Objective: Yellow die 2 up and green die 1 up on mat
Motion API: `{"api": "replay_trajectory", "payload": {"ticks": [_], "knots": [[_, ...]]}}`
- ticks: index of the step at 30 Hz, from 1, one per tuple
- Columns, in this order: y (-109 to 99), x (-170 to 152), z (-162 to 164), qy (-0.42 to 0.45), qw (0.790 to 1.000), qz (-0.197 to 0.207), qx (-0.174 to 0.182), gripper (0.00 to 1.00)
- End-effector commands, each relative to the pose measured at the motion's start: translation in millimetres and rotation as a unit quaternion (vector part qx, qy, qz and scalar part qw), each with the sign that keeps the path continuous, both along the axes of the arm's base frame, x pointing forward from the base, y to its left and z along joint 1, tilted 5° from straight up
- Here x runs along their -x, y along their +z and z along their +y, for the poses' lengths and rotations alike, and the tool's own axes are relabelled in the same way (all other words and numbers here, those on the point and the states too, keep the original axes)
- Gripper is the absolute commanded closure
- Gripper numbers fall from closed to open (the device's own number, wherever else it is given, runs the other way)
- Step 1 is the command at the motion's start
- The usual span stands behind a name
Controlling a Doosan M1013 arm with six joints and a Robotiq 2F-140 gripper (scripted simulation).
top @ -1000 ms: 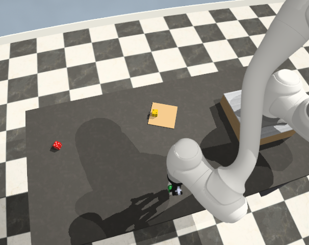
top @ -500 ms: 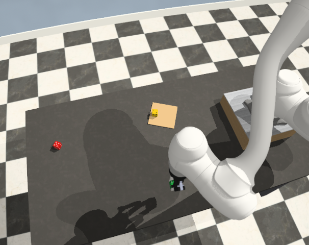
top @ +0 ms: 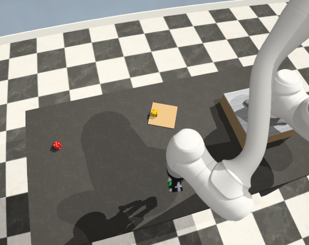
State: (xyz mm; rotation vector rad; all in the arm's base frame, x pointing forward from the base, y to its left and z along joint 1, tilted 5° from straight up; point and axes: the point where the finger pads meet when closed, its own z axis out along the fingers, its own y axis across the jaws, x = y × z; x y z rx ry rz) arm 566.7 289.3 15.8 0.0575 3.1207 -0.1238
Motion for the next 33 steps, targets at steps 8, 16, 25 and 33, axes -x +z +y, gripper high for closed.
{"api": "replay_trajectory", "payload": {"ticks": [8, 16, 25, 33], "knots": [[-4.8, -2.3, -0.3, -0.005, 1.0, -0.016, 0.0, 0.76], [-6.3, 3.2, 5.0, 0.009, 0.991, -0.134, -0.005, 0.76], [-8.8, 5.3, -1.8, 0.014, 0.966, -0.257, 0.013, 0.76], [-10.6, 8.5, -1.2, 0.019, 0.945, -0.326, 0.016, 0.76]]}}
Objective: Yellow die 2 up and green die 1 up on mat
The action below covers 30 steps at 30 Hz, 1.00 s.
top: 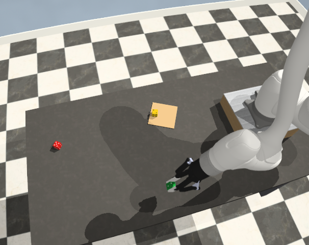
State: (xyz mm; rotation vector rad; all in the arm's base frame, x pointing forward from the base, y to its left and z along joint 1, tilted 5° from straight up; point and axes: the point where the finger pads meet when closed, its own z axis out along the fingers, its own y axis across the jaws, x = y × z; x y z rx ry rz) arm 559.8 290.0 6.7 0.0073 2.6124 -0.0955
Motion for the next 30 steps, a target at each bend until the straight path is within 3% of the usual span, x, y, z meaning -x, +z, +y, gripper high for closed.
{"api": "replay_trajectory", "payload": {"ticks": [1, 7, 10, 12, 21, 30], "knots": [[-1.4, 1.9, -0.7, -0.007, 0.996, -0.084, 0.009, 0.76], [-4.3, 3.9, -3.4, -0.005, 0.991, -0.135, 0.015, 0.76], [-4.3, 3.9, -3.3, -0.005, 0.99, -0.137, 0.015, 0.76], [-5.3, 5.0, -3.4, -0.002, 0.984, -0.175, 0.016, 0.76], [-7.2, 8.2, -2.1, 0.006, 0.962, -0.271, 0.018, 0.76], [-7.2, 9.0, -1.2, 0.008, 0.959, -0.282, 0.016, 0.76]]}}
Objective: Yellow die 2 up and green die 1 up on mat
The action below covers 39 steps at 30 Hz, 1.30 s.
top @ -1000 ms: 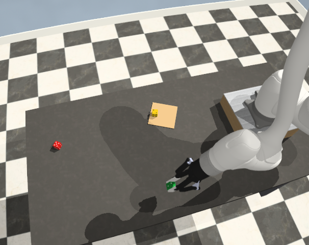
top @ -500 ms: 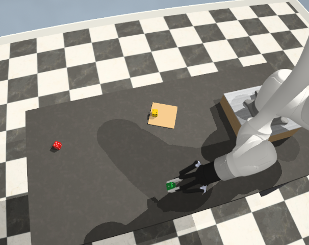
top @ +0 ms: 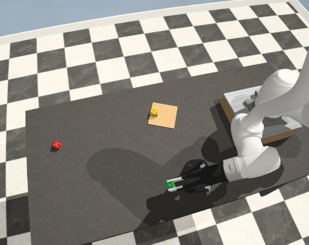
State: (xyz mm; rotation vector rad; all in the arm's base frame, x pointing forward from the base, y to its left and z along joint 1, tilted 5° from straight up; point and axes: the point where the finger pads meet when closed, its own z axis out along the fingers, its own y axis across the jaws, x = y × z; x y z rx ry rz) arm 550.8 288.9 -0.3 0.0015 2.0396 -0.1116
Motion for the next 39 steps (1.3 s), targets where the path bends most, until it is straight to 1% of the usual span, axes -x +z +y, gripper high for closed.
{"api": "replay_trajectory", "payload": {"ticks": [1, 6, 12, 14, 23, 28, 39], "knots": [[-0.4, 0.0, -0.1, 0.0, 1.0, 0.0, 0.0, 0.76], [-5.3, -0.1, -0.5, 0.0, 1.0, 0.0, 0.0, 0.76], [-20.6, -0.4, -1.7, 0.0, 1.0, 0.0, 0.0, 0.76], [-20.6, -0.4, -1.7, 0.0, 1.0, 0.0, 0.0, 0.76], [-51.3, -0.9, -4.0, 0.0, 1.0, 0.0, 0.0, 0.76], [-63.3, -1.1, -4.9, 0.0, 1.0, 0.0, 0.0, 0.76], [-68.5, -1.2, -5.3, 0.0, 1.0, 0.0, 0.0, 0.76]]}}
